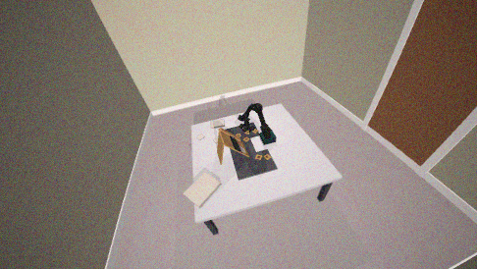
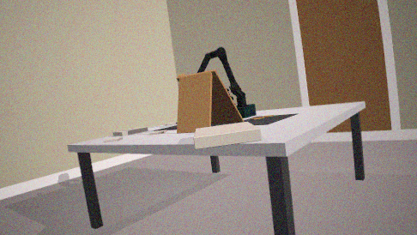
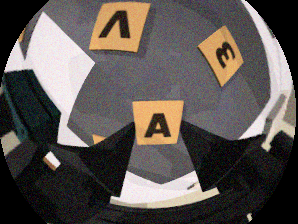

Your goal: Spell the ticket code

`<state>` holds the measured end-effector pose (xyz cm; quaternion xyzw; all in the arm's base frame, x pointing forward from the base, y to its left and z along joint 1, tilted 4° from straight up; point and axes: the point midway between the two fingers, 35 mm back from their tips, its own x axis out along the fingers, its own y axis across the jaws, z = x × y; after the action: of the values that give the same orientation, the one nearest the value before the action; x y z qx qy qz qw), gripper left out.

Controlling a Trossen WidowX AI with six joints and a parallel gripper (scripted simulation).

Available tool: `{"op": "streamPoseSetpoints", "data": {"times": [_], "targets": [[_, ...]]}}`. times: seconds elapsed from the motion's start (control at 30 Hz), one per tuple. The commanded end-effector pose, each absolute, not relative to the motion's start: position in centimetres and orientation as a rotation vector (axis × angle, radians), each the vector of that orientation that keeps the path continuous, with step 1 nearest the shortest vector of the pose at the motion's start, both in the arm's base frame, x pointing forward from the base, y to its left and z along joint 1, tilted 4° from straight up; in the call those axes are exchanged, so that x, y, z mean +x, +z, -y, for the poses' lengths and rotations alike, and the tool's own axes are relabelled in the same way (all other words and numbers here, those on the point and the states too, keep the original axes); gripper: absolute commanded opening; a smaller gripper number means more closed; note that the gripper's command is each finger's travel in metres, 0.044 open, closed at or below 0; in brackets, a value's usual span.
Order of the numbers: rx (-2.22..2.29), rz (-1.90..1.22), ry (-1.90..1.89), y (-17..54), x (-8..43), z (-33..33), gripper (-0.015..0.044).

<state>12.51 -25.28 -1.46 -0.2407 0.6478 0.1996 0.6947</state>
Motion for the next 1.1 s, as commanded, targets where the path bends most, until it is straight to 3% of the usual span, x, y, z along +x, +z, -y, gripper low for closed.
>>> {"op": "streamPoseSetpoints", "data": {"times": [0.0,0.2,1.07], "targets": [[-0.534,-1.449,0.443,-1.2,12.5,25.3,0.0155],[-0.534,-1.449,0.443,-0.9,12.5,25.2,0.0000],[-0.534,-1.449,0.444,0.2,12.4,24.8,0.0000]]}}
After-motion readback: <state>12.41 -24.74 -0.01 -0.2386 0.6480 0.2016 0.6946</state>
